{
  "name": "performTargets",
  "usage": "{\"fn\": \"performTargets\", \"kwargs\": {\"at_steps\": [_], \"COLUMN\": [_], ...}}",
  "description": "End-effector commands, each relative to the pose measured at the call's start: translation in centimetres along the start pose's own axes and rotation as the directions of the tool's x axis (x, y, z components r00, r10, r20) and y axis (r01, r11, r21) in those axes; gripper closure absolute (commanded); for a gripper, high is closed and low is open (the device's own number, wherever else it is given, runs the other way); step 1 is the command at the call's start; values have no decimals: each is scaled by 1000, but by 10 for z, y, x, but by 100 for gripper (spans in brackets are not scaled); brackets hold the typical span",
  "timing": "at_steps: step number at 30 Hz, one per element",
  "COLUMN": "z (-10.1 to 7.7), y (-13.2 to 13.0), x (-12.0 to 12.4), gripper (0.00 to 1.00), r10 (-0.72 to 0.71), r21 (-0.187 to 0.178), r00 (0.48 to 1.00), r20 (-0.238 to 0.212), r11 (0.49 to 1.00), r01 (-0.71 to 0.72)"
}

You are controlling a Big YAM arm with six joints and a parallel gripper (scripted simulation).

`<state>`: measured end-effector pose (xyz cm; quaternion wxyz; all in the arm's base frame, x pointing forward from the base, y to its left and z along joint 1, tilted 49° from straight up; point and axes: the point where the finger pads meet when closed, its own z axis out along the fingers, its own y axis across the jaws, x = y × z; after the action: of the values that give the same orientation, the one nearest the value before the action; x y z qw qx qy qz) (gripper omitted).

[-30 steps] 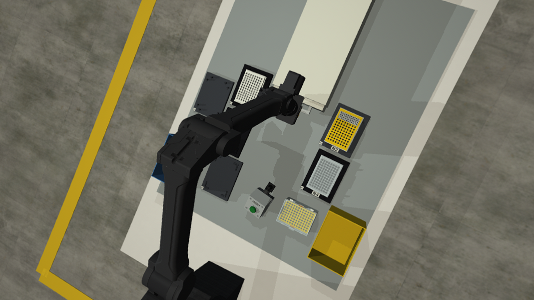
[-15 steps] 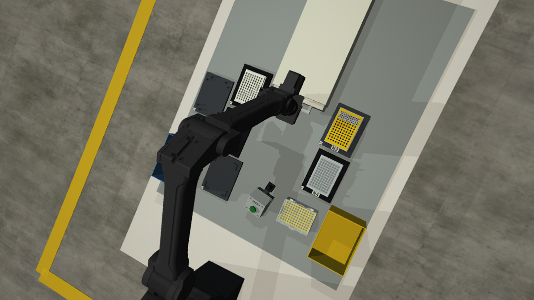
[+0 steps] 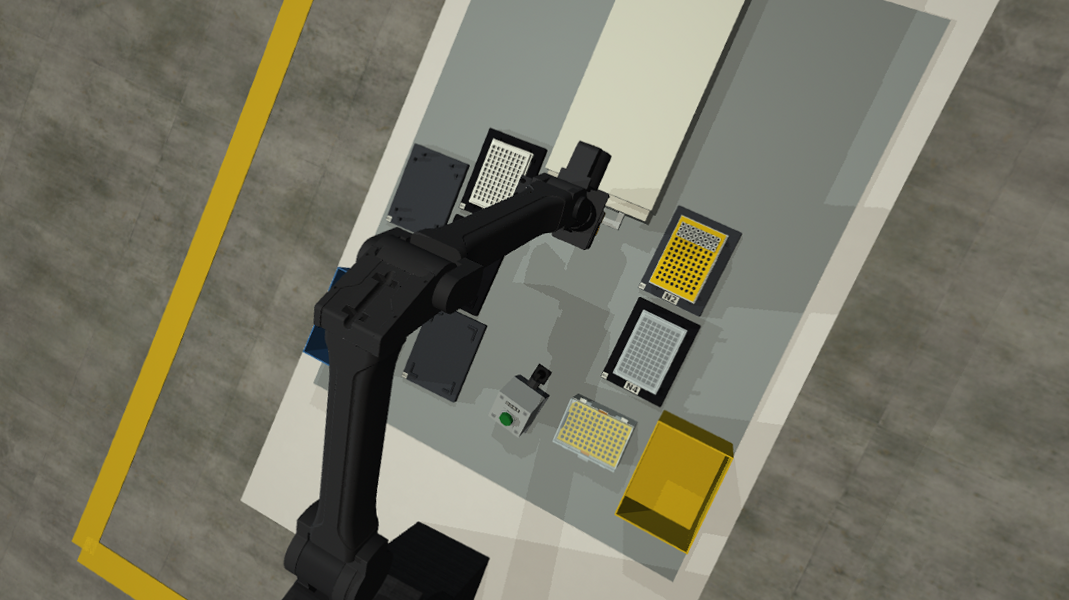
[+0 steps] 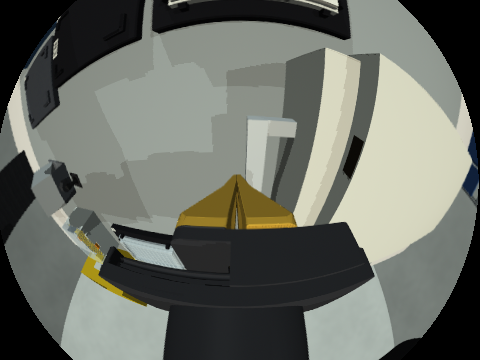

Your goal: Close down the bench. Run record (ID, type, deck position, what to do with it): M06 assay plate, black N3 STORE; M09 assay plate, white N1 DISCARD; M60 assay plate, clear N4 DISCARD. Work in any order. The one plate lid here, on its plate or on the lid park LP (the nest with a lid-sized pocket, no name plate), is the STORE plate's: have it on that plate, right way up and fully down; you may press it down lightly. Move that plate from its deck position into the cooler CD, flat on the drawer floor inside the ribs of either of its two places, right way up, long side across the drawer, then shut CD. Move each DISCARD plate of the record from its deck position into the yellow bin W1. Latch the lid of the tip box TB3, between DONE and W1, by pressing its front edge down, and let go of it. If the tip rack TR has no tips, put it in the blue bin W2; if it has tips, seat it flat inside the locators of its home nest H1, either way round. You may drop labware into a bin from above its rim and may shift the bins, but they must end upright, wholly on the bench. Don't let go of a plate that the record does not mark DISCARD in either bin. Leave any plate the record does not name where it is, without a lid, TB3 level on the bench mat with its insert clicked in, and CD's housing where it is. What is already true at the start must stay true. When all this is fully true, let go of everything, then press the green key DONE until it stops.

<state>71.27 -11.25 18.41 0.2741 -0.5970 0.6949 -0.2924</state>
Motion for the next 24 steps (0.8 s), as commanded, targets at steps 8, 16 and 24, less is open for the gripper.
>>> {"fn": "performTargets", "kwargs": {"at_steps": [8,16,24], "z": [-23,-20,-15], "y": [-26,-13,-1], "x": [-2,-2,-2], "gripper": [100,100,100], "r10": [3,3,4], "r21": [73,68,59], "r00": [1000,1000,1000], "r20": [3,4,4], "r11": [997,998,998], "r01": [-3,-3,-4]}}
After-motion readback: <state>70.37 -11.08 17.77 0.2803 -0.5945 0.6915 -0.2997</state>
